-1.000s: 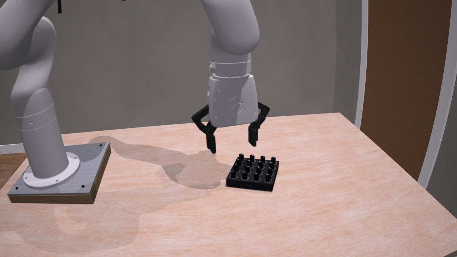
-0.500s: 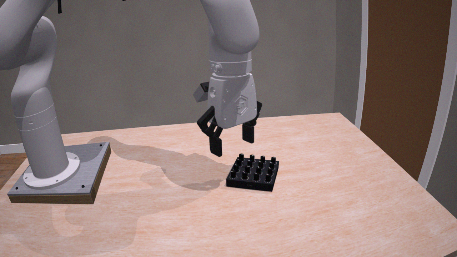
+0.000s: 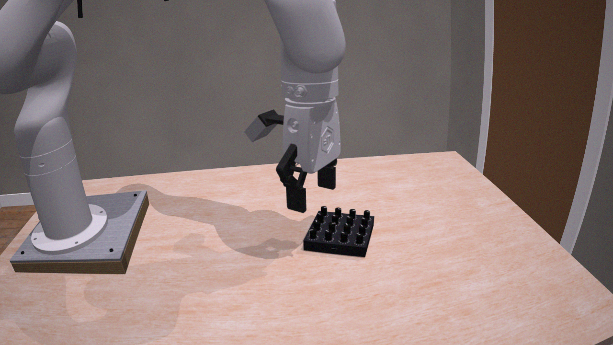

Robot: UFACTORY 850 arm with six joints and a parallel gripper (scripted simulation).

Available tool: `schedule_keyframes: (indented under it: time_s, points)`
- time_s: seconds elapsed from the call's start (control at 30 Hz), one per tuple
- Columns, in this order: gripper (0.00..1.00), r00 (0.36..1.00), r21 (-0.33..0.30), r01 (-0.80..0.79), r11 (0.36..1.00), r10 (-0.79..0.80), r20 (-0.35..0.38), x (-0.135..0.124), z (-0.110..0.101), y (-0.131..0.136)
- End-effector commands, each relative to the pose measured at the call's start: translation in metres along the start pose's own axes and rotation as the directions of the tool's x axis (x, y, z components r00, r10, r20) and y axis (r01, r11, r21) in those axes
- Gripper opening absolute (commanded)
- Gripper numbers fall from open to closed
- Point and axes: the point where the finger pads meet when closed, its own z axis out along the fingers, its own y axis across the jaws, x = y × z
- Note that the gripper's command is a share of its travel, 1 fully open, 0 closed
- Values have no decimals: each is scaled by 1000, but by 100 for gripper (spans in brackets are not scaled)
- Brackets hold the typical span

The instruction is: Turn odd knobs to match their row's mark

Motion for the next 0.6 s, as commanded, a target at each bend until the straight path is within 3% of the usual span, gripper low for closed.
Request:
schedule_keyframes:
  time_s: [0.0, 0.1, 0.13, 0.57]
  points:
    - [100, 1000, -13, 24, 1000, -25, -10, -1, -1, 0]
    - [100, 1000, -13, 24, 1000, -25, -10, -1, -1, 0]
    - [19, 1000, -13, 24, 1000, -25, -10, -1, -1, 0]
    - [19, 1000, -13, 24, 1000, -25, -10, -1, -1, 0]
